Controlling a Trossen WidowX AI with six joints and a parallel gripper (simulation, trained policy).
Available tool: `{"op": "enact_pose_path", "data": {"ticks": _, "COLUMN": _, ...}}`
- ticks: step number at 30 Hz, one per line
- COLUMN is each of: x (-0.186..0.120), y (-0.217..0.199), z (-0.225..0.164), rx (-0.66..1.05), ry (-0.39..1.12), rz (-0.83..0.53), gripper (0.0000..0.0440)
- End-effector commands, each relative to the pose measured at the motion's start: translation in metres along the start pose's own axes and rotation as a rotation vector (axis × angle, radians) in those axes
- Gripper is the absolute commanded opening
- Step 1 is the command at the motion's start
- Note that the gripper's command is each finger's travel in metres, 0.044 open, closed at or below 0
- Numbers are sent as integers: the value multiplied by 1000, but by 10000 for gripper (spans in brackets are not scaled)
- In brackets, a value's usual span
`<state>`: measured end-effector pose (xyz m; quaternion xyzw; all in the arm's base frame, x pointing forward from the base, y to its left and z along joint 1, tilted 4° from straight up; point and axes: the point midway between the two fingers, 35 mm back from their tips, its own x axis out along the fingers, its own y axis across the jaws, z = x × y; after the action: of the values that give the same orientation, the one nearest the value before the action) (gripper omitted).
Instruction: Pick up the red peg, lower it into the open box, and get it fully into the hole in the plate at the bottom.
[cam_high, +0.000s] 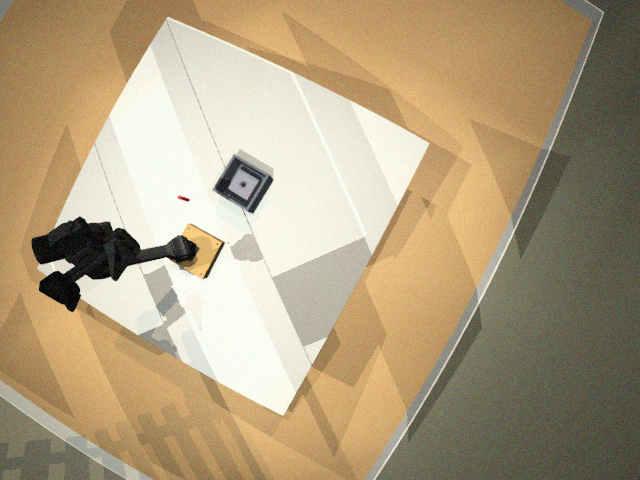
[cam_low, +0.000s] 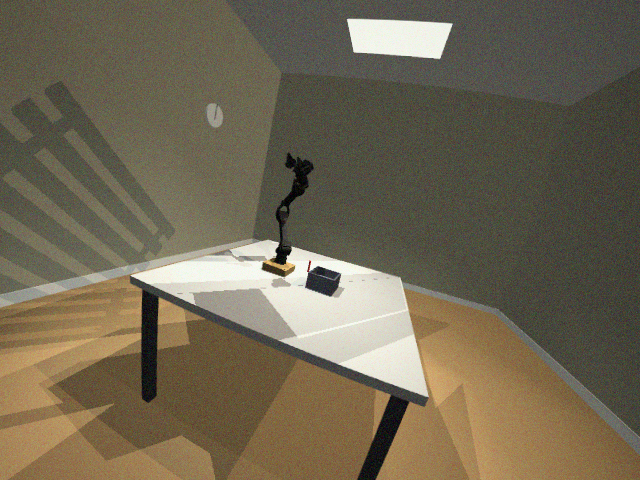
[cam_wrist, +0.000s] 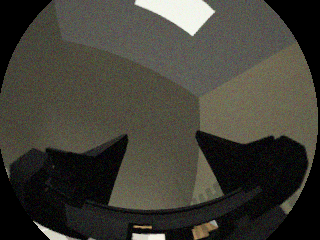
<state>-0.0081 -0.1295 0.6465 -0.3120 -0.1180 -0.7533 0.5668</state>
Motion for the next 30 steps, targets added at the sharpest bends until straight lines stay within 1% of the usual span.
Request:
{"op": "enact_pose_path", "data": {"ticks": 1, "x": 1, "y": 43, "z": -10, "rx": 17, "ry": 19, "rz": 115, "gripper": 440}}
{"op": "enact_pose_path", "data": {"ticks": 7, "x": -12, "y": 107, "z": -26, "rx": 70, "ry": 65, "rz": 312, "gripper": 440}}
{"op": "enact_pose_path", "data": {"ticks": 14, "x": -42, "y": 173, "z": -42, "rx": 135, "ry": 132, "rz": 536, "gripper": 440}}
{"op": "enact_pose_path", "data": {"ticks": 22, "x": -93, "y": 233, "z": -56, "rx": 207, "ry": 229, "rz": 784, "gripper": 440}}
{"op": "enact_pose_path", "data": {"ticks": 30, "x": -158, "y": 277, "z": -68, "rx": 269, "ry": 353, "rz": 1020, "gripper": 440}}
